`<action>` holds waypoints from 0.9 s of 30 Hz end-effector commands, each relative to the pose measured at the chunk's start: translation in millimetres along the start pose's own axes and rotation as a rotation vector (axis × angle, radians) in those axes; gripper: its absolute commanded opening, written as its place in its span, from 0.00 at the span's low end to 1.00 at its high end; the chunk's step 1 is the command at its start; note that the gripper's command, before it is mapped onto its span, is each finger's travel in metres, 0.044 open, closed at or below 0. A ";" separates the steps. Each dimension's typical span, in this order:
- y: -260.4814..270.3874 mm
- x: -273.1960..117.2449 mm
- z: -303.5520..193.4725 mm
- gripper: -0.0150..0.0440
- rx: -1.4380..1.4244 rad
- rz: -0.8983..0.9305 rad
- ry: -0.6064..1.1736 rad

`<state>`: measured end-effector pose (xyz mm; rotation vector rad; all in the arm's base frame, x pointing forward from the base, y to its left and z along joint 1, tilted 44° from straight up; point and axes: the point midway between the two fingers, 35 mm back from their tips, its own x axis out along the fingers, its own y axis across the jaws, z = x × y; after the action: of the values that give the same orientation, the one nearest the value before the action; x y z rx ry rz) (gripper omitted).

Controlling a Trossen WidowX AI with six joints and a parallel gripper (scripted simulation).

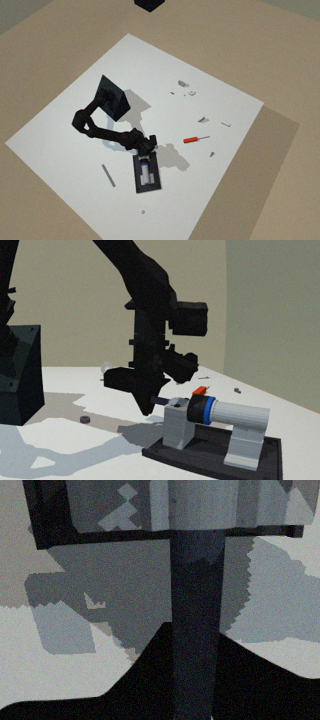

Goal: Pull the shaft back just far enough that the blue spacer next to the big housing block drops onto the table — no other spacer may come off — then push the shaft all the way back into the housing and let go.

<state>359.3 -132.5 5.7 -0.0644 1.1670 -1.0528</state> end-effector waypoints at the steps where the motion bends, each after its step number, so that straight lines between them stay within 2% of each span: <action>1: -0.5 0.0 -1.2 0.25 0.003 -0.002 0.000; 27: -0.4 0.0 -3.5 0.25 0.003 -0.002 0.000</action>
<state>357.5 -131.4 4.6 -0.0642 1.1671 -1.0528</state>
